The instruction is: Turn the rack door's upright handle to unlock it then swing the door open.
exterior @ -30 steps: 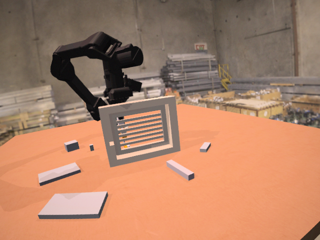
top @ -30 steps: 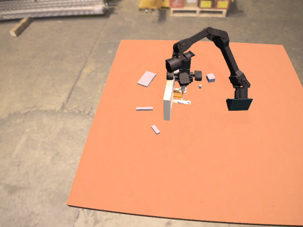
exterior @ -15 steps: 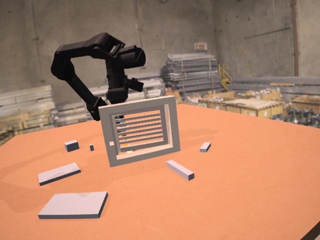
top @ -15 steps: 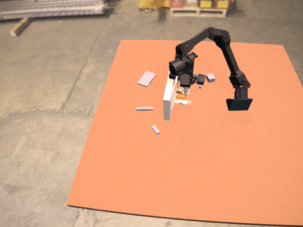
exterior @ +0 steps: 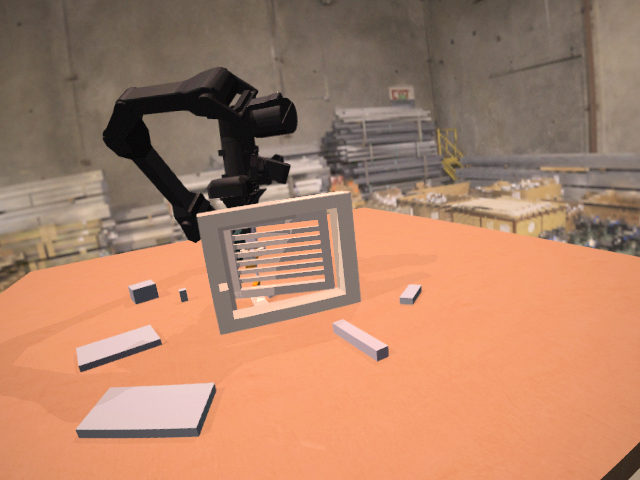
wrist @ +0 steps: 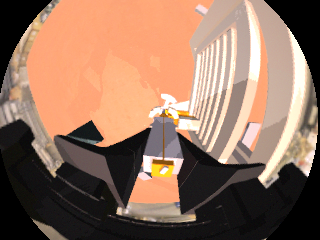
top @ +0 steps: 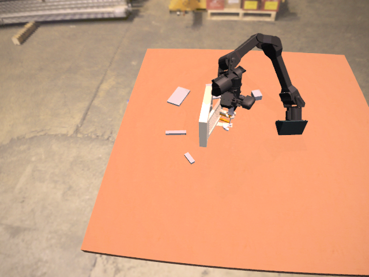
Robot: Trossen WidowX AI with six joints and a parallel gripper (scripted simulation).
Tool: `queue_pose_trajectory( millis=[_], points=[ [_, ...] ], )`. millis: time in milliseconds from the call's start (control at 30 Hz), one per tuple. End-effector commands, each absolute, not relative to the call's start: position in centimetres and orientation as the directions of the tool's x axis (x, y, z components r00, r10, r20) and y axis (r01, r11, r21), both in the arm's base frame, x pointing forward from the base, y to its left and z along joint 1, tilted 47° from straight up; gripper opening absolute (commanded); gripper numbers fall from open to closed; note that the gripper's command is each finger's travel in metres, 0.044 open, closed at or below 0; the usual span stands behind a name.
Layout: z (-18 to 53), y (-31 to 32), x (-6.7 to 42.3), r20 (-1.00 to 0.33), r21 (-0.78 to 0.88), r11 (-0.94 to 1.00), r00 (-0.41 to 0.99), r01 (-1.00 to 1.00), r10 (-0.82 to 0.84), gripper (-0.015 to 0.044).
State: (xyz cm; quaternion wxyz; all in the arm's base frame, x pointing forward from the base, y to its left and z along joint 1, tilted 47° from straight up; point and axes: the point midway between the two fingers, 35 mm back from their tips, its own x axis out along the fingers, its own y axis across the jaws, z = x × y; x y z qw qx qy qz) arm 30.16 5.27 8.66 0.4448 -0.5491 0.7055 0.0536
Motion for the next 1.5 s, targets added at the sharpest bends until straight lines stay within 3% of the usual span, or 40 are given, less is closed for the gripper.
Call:
queue_pose_trajectory(
  millis=[0,1467],
  points=[
    [8.4,5.5,30.0,-0.69,-0.468,0.436,0.009,-0.768,-0.724,0.0025],
    [1.9,11.6,26.6,-0.693,-0.71,0.68,0.009,-0.183,-0.721,0.0025]
  ],
)
